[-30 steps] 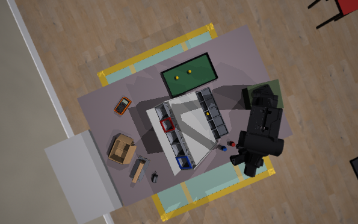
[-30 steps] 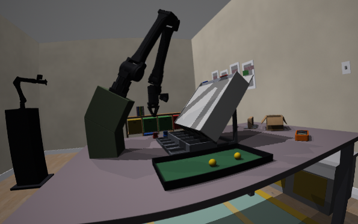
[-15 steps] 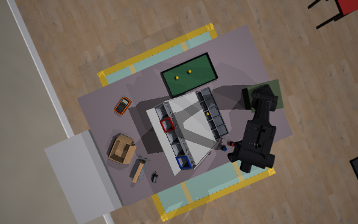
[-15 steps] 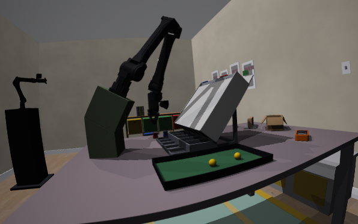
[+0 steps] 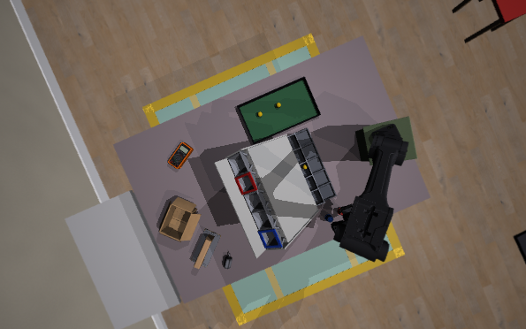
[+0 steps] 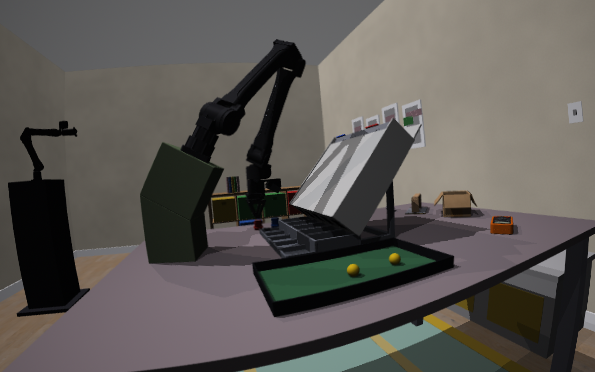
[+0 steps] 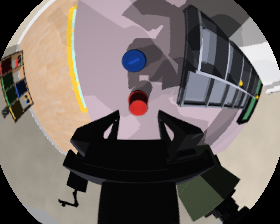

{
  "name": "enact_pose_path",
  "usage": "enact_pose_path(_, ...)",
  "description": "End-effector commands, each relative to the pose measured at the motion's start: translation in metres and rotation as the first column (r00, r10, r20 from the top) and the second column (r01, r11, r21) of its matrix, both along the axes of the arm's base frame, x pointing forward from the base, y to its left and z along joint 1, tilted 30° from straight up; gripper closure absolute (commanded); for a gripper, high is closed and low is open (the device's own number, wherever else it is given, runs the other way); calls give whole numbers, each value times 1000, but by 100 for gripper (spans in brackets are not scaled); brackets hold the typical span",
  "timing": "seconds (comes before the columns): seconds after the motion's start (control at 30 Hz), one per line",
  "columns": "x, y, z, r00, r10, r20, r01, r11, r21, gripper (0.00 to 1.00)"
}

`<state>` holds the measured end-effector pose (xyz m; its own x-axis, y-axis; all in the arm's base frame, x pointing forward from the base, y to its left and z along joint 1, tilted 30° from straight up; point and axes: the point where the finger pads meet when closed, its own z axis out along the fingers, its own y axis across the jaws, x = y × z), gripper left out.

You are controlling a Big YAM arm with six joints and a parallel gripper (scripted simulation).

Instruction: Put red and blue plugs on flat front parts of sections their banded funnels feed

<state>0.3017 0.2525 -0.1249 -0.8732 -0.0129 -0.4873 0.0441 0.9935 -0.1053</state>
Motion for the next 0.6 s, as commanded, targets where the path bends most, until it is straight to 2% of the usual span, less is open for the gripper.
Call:
enact_pose_path(0.0, 4, 1, -5, 1000, 9, 0, -9, 1000, -1, 37)
enact_pose_path(0.57, 4, 1, -5, 1000, 5, 1, -5, 1000, 1, 37)
